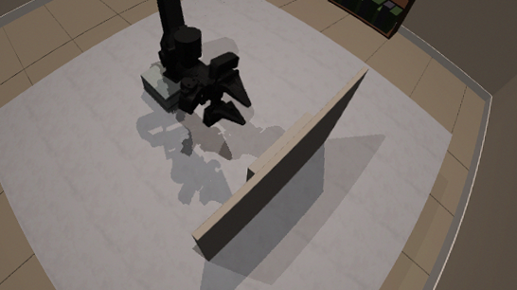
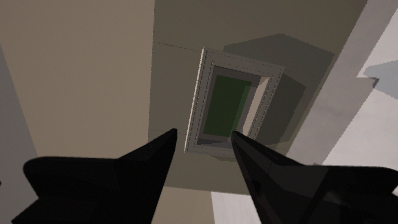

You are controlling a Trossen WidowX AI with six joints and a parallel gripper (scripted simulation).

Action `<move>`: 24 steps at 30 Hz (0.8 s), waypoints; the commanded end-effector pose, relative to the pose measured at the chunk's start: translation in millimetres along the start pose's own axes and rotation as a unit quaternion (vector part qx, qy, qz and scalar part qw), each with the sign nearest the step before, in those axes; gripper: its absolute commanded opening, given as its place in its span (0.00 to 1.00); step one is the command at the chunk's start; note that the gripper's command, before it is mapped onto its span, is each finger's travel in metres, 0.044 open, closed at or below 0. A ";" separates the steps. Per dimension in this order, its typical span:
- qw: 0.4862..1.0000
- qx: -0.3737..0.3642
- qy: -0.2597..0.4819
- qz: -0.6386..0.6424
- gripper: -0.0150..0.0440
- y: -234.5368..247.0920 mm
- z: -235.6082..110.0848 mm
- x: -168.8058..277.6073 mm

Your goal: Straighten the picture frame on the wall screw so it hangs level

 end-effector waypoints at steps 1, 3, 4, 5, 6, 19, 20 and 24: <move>1.000 -0.006 -0.002 -0.001 0.69 9.7 -4.9 -3.6; 1.000 -0.005 -0.001 -0.002 0.69 15.8 -11.1 -5.4; 1.000 -0.005 -0.001 -0.003 0.69 18.7 -14.4 -6.1; 1.000 -0.005 -0.001 -0.003 0.69 21.5 -17.9 -6.7; 1.000 -0.005 -0.001 -0.003 0.69 24.2 -21.5 -7.1; 1.000 0.006 0.002 -0.005 0.69 40.9 -72.4 1.1; 1.000 0.004 0.002 -0.006 0.69 41.9 -76.8 2.5; 1.000 -0.002 0.002 -0.009 0.69 43.7 -91.1 8.2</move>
Point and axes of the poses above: the point midway between the two fingers, 35 mm back from their tips, its own z axis out along the fingers, its own y axis across the jaws, x = y × z, the point moved 6 cm from there along -z, back along the fingers, and after that the axes turned 6 degrees about -z, right-handed, at the moved point
